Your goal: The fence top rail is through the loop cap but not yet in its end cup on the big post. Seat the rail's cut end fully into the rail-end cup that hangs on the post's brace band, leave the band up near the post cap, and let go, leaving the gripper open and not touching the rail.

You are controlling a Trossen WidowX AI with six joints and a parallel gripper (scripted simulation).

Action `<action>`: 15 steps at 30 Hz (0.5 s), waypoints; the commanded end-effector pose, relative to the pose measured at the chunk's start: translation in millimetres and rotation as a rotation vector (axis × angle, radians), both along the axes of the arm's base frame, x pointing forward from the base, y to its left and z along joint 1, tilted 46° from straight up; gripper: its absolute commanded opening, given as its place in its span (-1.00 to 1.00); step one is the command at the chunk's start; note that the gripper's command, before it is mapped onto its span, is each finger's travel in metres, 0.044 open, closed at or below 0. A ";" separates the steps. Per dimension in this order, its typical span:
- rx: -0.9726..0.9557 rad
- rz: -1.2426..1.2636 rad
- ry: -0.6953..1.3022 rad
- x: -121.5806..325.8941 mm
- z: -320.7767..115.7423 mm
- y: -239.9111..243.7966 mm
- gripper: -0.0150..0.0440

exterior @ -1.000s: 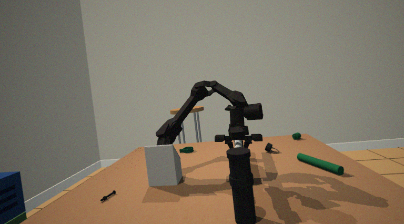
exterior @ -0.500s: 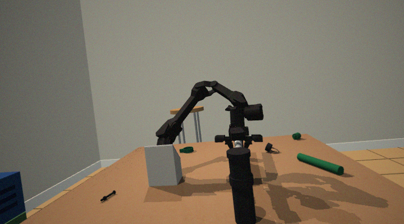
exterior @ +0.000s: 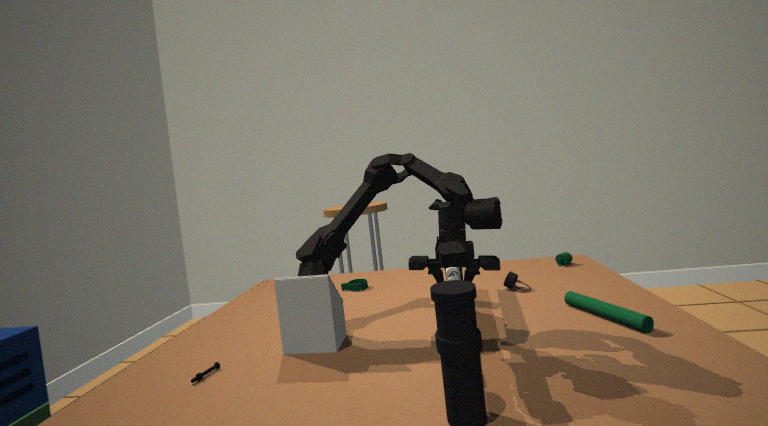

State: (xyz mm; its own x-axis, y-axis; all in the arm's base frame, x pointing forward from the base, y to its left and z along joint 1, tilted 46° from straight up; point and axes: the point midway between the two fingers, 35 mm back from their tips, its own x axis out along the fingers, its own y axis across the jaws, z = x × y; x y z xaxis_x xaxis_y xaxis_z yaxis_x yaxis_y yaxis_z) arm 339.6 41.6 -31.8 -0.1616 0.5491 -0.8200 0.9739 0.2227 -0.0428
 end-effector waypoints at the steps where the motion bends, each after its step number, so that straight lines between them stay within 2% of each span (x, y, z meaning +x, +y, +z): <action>1: -0.028 -0.019 -0.018 7.2 0.5 -16.4 -0.49; 15: -0.028 -0.019 -0.018 9.1 -3.3 -23.5 -0.49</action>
